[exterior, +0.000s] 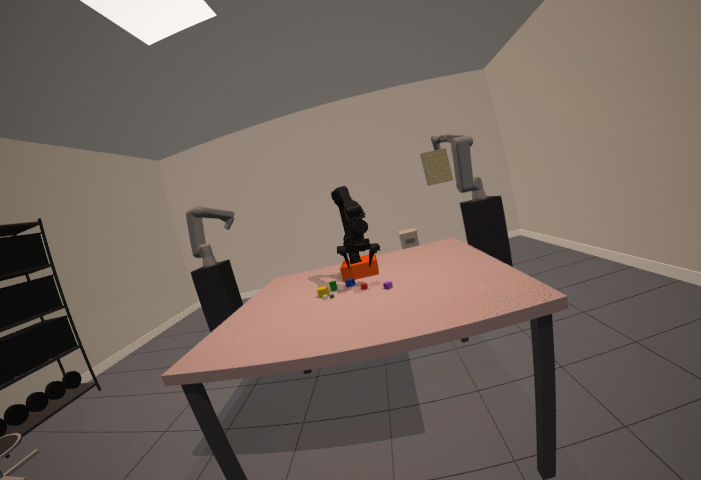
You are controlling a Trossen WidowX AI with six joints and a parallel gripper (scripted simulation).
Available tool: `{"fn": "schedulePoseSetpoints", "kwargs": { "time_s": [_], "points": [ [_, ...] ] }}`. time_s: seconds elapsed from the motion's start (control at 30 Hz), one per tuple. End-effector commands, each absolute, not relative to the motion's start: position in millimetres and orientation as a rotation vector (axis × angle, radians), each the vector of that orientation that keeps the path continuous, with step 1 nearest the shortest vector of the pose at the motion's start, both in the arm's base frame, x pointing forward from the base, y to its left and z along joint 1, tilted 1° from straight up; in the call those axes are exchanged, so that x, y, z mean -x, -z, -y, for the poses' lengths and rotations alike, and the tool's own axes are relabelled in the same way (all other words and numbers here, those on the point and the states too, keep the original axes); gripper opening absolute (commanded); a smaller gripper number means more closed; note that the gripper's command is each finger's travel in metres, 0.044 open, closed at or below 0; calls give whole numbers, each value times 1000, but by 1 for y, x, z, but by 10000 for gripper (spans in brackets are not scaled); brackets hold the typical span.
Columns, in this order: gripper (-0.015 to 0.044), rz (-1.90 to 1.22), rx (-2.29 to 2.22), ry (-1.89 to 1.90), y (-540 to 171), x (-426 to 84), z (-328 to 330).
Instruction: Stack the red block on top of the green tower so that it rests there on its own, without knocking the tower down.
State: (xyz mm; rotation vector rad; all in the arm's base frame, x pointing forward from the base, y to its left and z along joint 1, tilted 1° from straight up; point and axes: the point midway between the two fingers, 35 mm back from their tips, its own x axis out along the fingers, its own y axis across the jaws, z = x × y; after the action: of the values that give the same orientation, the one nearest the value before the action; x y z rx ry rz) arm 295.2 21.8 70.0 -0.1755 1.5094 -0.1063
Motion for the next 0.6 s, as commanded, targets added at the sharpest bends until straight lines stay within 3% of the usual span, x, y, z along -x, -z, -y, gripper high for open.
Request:
{"fn": "schedulePoseSetpoints", "kwargs": {
  "time_s": [0.0, 0.13, 0.57],
  "points": [
    [440, -1521, -73, 195, -53, -290, -18],
    [440, -1520, -254, 262, -43, -287, -15],
    [440, -1521, -254, 262, -6, -287, -15]
  ]
}}
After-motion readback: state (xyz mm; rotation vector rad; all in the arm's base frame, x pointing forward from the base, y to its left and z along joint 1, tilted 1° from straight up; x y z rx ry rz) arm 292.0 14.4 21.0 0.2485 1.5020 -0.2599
